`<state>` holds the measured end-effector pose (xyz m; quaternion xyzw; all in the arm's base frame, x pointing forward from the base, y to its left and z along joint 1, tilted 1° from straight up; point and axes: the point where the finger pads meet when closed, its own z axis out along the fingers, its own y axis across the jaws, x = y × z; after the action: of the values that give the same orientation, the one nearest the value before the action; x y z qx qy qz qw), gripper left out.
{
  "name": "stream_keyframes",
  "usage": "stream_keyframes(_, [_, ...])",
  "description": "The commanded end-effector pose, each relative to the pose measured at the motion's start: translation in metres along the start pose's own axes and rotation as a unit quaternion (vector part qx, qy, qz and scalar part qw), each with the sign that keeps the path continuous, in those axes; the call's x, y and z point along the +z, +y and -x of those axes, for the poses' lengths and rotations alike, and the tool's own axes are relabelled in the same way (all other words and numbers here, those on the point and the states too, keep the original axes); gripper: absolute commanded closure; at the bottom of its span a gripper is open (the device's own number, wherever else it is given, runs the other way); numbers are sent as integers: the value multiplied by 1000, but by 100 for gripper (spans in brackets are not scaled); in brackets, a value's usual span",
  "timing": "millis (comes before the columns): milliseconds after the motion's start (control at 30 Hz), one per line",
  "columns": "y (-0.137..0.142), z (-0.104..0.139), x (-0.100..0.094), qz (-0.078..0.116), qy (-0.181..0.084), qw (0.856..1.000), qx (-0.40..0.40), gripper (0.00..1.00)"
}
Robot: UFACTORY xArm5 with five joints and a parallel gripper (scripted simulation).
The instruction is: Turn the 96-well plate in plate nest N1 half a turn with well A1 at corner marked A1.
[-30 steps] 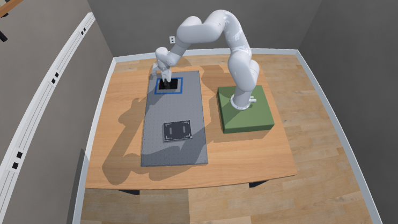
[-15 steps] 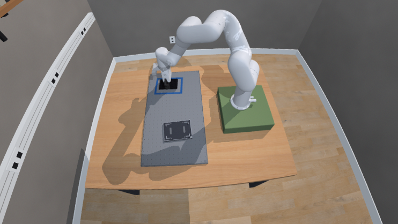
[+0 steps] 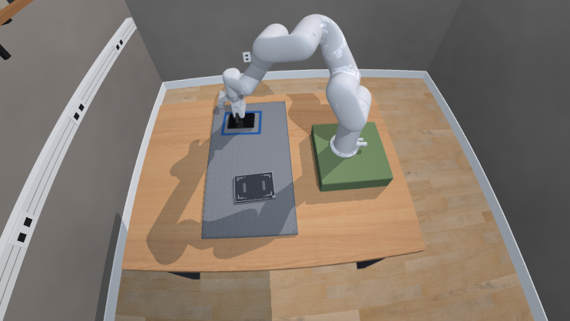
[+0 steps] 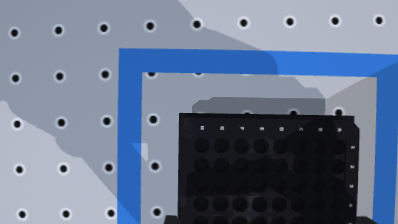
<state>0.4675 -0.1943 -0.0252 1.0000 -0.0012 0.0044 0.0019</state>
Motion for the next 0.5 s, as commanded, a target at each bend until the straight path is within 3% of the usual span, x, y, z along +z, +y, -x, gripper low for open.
stream_keyframes(0, [1,-1,-1,-1,2,1000,0,100])
stream_keyframes(467, [1,-1,1,-1,2,1000,0,100])
